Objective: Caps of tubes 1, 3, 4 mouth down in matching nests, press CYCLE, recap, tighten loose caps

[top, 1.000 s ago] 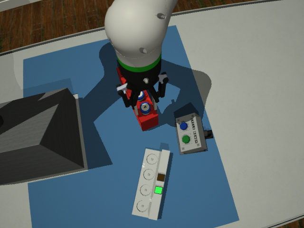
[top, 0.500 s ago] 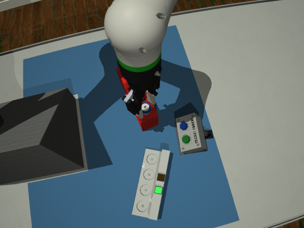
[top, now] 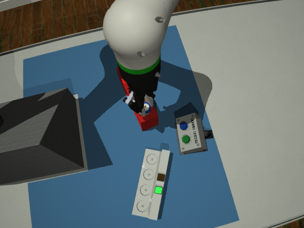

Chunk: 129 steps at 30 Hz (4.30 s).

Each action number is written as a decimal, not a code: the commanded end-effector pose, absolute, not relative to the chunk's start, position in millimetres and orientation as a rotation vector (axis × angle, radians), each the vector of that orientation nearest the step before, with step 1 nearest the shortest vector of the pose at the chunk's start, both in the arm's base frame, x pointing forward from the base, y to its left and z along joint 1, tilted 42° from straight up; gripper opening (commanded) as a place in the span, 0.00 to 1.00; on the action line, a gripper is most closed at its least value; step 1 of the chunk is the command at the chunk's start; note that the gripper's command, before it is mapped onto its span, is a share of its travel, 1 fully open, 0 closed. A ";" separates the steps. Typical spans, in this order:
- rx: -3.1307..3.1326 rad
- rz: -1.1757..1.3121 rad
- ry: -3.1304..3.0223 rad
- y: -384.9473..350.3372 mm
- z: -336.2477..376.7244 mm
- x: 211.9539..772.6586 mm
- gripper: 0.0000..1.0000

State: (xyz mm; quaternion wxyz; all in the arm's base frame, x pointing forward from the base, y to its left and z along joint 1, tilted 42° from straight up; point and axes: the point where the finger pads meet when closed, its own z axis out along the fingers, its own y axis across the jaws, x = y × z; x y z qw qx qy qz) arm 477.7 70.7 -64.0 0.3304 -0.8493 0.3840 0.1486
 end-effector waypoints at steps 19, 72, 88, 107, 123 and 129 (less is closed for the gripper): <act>-1.805 0.685 1.767 71.0 -64.6 477.7 0.00; -2.221 0.388 1.004 70.9 -64.5 477.7 0.35; -2.221 0.388 1.004 70.8 -64.5 477.7 0.00; -1.879 0.645 1.664 71.2 -65.0 477.7 0.00; -1.510 0.816 2.103 71.5 -65.3 477.7 0.00; -1.510 0.816 2.103 71.5 -65.3 477.7 0.35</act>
